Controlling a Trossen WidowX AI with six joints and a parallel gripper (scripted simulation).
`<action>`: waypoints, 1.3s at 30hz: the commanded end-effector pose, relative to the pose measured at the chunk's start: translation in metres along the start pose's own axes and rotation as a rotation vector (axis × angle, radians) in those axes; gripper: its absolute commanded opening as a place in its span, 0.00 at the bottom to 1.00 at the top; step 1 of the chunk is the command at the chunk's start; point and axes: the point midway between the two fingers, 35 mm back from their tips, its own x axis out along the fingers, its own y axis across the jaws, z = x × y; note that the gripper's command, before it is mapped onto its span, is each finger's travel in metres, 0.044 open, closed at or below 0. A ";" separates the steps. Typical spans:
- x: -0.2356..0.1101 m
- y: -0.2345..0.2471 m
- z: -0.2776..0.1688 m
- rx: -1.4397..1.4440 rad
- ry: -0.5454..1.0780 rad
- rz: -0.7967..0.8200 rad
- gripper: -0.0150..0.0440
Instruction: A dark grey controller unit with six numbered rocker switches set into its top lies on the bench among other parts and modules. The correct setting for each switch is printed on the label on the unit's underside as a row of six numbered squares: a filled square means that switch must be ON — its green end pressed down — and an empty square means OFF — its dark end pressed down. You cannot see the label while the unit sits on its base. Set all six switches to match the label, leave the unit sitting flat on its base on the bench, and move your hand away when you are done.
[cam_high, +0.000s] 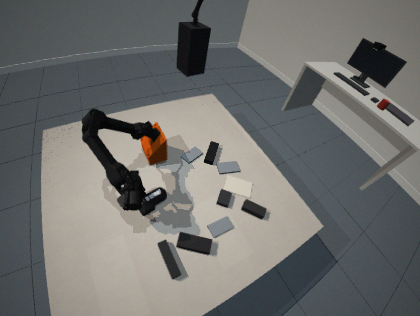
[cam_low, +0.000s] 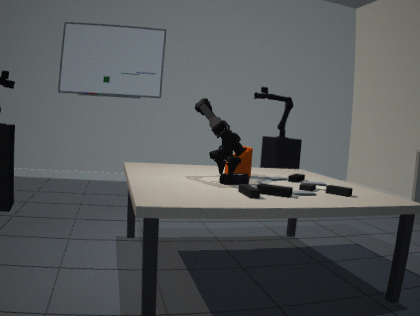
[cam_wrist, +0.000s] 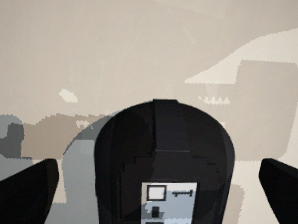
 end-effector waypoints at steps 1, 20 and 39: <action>0.010 -0.002 -0.002 0.002 0.007 -0.006 1.00; 0.018 -0.003 -0.001 0.013 0.008 -0.007 0.81; 0.012 -0.003 -0.003 0.013 0.008 -0.007 0.82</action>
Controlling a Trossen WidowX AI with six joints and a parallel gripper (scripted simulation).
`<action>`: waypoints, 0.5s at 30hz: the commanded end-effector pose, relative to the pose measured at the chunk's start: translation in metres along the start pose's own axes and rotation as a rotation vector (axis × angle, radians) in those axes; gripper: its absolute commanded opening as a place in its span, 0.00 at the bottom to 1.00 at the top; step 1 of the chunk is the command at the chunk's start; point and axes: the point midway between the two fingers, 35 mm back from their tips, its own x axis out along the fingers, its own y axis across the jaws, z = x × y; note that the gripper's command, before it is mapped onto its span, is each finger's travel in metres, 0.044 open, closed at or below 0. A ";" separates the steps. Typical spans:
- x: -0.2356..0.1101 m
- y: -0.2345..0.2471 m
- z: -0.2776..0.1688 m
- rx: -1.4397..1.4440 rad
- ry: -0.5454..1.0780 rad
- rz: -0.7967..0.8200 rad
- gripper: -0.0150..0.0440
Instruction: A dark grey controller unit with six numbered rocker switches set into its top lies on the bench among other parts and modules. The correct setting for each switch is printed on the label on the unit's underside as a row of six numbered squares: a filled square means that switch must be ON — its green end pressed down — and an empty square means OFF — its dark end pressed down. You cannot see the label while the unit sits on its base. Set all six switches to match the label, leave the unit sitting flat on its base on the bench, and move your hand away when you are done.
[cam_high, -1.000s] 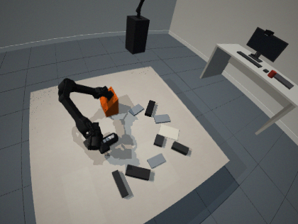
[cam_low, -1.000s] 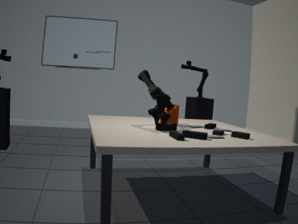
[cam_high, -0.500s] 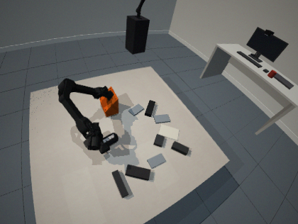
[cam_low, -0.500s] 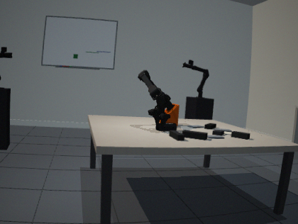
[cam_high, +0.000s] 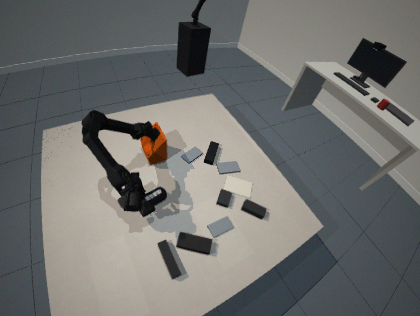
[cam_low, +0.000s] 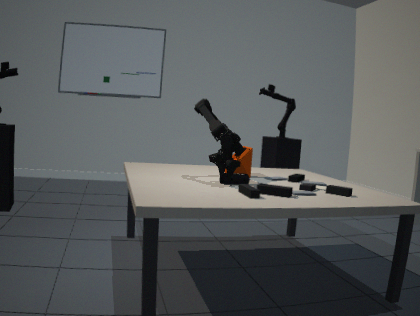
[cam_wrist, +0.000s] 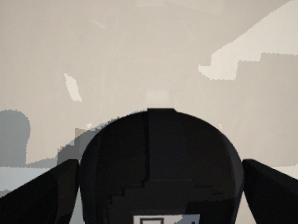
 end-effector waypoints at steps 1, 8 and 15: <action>-0.004 0.001 -0.002 -0.004 0.001 0.003 0.82; -0.009 0.001 -0.004 -0.004 0.001 0.003 0.82; -0.013 0.001 -0.005 -0.004 0.002 0.003 0.82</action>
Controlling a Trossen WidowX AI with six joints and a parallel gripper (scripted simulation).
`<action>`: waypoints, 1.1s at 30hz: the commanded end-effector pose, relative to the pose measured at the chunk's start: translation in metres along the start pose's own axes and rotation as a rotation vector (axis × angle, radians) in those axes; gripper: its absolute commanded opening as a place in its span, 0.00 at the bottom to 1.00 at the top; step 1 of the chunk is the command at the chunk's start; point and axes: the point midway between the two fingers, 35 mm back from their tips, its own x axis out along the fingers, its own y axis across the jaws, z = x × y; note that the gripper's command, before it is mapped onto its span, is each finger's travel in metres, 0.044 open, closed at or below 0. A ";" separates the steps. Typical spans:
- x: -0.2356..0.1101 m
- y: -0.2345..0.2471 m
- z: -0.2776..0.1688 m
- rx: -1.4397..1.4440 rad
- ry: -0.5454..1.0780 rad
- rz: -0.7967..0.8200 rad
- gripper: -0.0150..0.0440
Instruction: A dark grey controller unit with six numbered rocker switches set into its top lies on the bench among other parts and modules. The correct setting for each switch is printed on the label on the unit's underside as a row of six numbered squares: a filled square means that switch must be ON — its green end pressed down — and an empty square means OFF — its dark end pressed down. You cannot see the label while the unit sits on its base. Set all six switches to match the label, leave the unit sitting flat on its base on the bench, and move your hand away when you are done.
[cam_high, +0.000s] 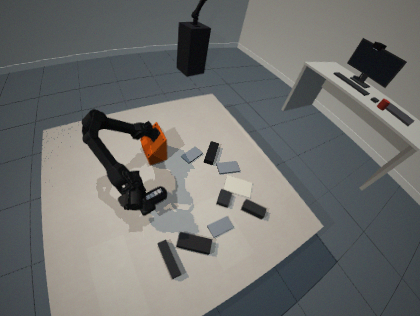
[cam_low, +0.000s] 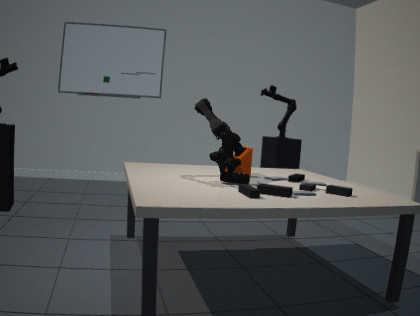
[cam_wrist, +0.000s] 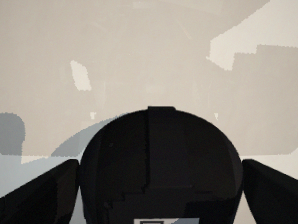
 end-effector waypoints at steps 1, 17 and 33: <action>-0.005 0.002 -0.002 -0.002 0.000 0.007 0.82; -0.017 0.002 -0.007 -0.002 0.001 0.007 0.82; -0.029 0.002 -0.013 -0.003 0.001 0.007 0.82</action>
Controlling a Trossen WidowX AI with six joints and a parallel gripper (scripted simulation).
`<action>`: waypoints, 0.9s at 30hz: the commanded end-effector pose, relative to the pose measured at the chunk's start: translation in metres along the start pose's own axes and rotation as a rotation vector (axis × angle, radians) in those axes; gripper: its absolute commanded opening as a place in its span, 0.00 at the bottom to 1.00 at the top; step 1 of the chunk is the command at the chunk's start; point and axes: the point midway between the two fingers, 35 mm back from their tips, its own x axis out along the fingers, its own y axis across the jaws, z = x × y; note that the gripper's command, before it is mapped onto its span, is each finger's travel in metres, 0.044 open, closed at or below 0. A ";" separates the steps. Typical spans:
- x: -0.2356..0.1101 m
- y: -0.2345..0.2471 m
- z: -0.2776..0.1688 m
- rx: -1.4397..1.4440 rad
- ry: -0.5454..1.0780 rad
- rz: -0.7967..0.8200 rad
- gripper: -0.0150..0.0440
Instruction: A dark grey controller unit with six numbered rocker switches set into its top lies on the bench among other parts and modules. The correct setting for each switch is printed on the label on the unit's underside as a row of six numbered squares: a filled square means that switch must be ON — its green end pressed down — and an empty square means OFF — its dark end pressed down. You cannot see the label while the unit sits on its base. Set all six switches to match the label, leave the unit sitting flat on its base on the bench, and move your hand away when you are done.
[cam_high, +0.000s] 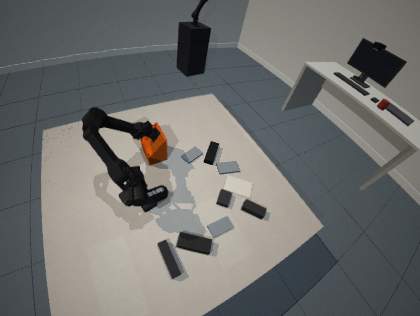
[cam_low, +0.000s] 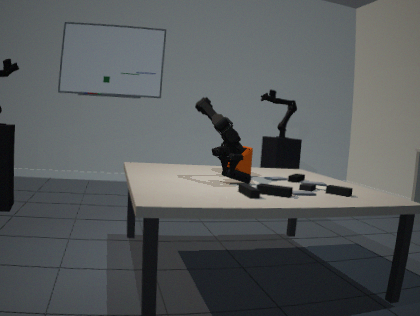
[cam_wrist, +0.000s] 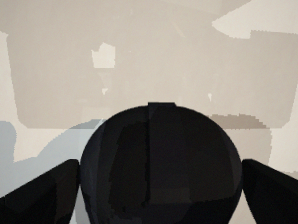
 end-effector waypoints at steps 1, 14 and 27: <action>-0.006 0.002 -0.003 -0.001 0.002 0.009 0.82; -0.015 0.002 -0.009 -0.002 0.002 0.009 0.82; -0.023 0.002 -0.016 -0.002 0.003 0.009 0.82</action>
